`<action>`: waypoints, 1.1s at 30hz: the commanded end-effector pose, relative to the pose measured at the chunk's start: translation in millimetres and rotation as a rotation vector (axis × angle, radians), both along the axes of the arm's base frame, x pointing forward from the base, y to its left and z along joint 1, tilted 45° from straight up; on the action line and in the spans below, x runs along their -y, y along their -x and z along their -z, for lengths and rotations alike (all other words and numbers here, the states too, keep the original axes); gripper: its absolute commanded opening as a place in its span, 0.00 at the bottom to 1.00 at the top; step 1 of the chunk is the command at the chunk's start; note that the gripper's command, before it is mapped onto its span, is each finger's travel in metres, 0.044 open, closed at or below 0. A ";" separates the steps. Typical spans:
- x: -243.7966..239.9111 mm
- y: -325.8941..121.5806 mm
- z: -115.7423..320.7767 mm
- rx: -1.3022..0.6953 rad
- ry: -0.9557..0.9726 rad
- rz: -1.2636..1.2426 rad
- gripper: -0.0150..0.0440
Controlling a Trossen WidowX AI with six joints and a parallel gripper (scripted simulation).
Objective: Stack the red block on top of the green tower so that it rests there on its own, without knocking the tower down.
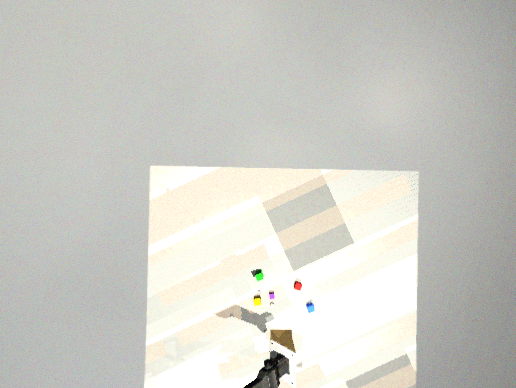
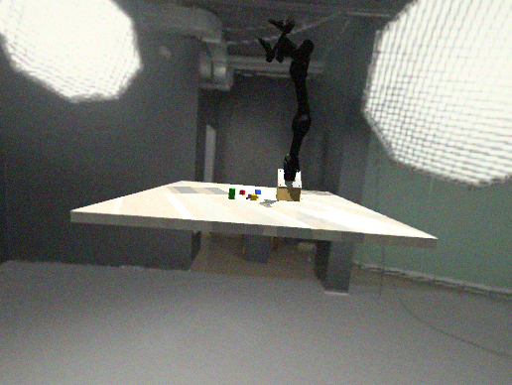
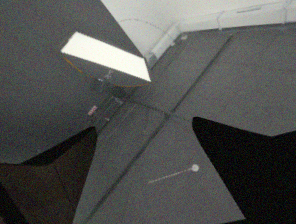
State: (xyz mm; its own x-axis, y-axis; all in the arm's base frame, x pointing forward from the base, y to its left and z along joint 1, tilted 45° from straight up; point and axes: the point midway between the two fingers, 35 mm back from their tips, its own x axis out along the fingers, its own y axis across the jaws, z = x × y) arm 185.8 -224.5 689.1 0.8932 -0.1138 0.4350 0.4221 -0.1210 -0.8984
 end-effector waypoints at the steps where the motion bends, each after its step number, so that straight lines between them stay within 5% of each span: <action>1: 0.8 -1.2 0.8 0.000 -0.001 -0.002 0.98; 5: 19.2 -27.0 20.2 -0.016 -0.060 -0.052 1.00; 14: 91.2 -91.1 111.4 -0.115 -0.505 -0.149 1.00; 24: 127.1 -173.5 264.7 -0.309 -1.071 -0.218 1.00; 33: 106.3 -220.7 413.4 -0.540 -1.536 -0.190 1.00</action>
